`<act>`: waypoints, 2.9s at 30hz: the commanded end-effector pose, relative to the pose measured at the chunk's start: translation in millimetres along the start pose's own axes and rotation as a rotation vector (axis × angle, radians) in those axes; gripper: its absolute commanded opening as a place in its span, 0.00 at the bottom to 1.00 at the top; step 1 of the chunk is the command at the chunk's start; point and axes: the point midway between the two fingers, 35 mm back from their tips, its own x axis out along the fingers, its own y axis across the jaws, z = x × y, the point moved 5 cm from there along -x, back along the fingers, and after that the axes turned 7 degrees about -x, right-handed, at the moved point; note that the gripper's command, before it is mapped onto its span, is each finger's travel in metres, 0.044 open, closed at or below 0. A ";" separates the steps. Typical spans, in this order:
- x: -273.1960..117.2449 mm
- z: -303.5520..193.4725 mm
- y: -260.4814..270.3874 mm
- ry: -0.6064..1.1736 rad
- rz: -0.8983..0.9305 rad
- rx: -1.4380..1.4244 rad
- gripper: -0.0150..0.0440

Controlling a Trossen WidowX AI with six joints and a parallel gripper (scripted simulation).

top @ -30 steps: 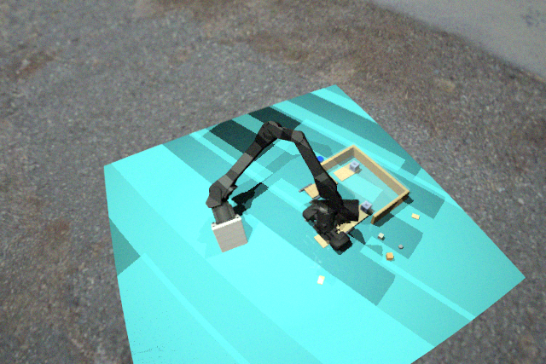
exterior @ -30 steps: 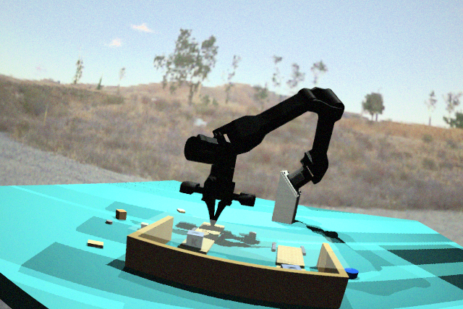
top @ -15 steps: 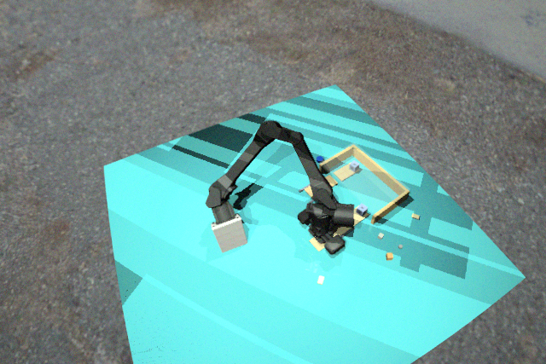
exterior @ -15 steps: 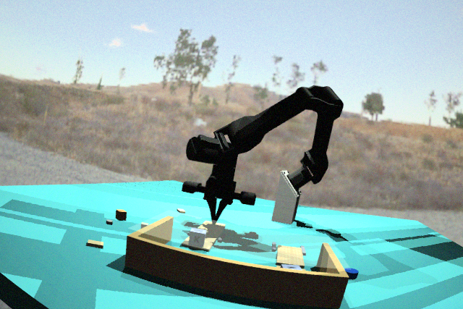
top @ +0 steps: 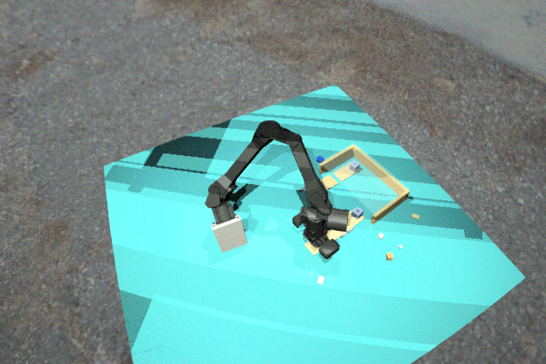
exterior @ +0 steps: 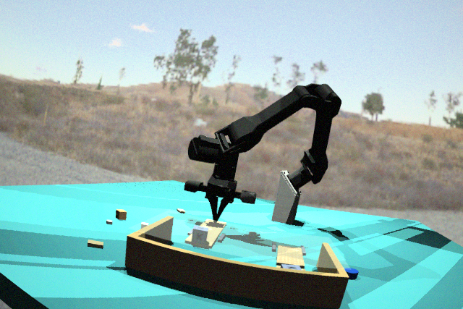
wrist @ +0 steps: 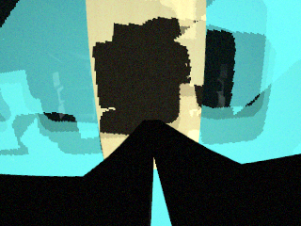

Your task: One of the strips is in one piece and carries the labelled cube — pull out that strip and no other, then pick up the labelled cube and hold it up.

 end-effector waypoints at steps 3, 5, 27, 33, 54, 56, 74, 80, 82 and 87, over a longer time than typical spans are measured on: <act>5.1 -15.1 6.3 0.026 0.013 0.009 0.25; 5.0 -18.2 6.7 0.026 0.012 0.009 0.25; 4.6 -32.5 8.8 0.027 0.012 0.009 0.25; 4.6 -32.5 8.8 0.027 0.012 0.009 0.25; -42.4 -23.4 1.8 0.027 0.010 0.009 0.25; -42.1 -21.2 1.7 0.027 0.010 -0.007 0.30; -43.7 54.1 -2.6 0.024 0.013 -0.123 1.00; -45.5 77.1 -5.2 0.023 0.013 -0.124 1.00; -46.2 84.8 -6.2 0.023 0.013 -0.124 1.00; -47.9 103.9 -8.9 0.022 0.013 -0.125 1.00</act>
